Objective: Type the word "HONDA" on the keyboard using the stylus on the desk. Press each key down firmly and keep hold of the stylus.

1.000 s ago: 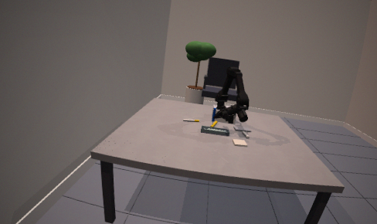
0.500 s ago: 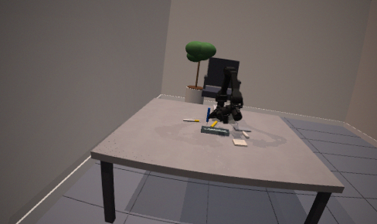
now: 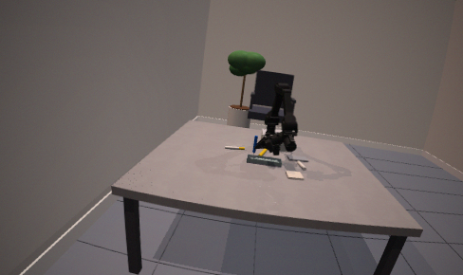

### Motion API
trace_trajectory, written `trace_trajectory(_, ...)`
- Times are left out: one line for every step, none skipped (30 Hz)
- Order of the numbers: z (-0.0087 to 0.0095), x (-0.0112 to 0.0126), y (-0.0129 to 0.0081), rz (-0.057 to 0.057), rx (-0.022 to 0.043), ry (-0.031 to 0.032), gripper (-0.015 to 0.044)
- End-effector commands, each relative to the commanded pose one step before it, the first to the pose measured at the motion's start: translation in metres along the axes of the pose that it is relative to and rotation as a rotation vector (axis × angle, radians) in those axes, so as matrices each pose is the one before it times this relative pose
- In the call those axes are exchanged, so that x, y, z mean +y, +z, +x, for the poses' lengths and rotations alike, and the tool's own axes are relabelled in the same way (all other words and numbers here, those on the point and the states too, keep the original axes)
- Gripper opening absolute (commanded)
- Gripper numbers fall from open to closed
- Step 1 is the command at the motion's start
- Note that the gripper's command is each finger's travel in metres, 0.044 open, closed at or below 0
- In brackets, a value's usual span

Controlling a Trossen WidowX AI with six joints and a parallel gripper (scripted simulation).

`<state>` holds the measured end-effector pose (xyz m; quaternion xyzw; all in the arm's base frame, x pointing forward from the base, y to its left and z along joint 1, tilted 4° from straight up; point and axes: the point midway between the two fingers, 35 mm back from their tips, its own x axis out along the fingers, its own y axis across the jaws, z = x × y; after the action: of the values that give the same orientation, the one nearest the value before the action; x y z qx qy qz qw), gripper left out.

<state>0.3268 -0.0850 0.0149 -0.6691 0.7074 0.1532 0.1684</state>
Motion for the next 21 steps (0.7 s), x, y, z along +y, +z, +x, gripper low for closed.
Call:
trace_trajectory(0.00054, -0.00039, -0.00031, -0.0036, 0.00622, -0.00261, 0.0)
trace_trajectory(0.0, 0.0, 0.0, 0.0, 0.0, 0.0, 0.0)
trace_trajectory(0.0, 0.0, 0.0, 0.0, 0.0, 0.0, 0.0)
trace_trajectory(0.0, 0.0, 0.0, 0.0, 0.0, 0.0, 0.0)
trace_trajectory(0.0, 0.0, 0.0, 0.0, 0.0, 0.0, 0.0)
trace_trajectory(0.0, 0.0, 0.0, 0.0, 0.0, 0.0, 0.0)
trace_trajectory(0.00011, 0.00022, -0.00009, 0.0, 0.00001, 0.0, 0.0026)
trace_trajectory(0.00023, 0.00046, -0.00019, 0.0, 0.00002, 0.00001, 0.0053)
trace_trajectory(0.00015, 0.0003, -0.00012, 0.0, 0.00001, 0.00001, 0.0079)
trace_trajectory(0.0, 0.0, 0.0, 0.0, 0.0, 0.0, 0.0081)
trace_trajectory(0.0, 0.0, 0.0, 0.0, 0.0, 0.0, 0.0081)
trace_trajectory(0.0001, 0.0, 0.00017, 0.0, 0.0, 0.0, 0.0081)
trace_trajectory(0.0002, 0.0, 0.00035, 0.0, 0.0, 0.0, 0.0081)
trace_trajectory(0.00011, 0.0, 0.00019, 0.0, 0.0, 0.0, 0.0081)
trace_trajectory(0.00024, 0.0, 0.00042, 0.0, 0.0, 0.0, 0.0081)
trace_trajectory(0.00038, 0.0, 0.00066, 0.0, 0.0, 0.0, 0.0081)
trace_trajectory(0.0005, 0.0, 0.00086, 0.0, 0.00001, 0.0, 0.0081)
trace_trajectory(0.00045, 0.00001, 0.00077, 0.0, 0.00001, 0.0, 0.0081)
trace_trajectory(0.00037, 0.00001, 0.00064, 0.0, 0.00001, 0.0, 0.0081)
trace_trajectory(0.00039, 0.00001, 0.00067, 0.0, 0.00001, 0.0, 0.0081)
trace_trajectory(0.00033, 0.00001, 0.00057, 0.0, 0.0, 0.0, 0.0081)
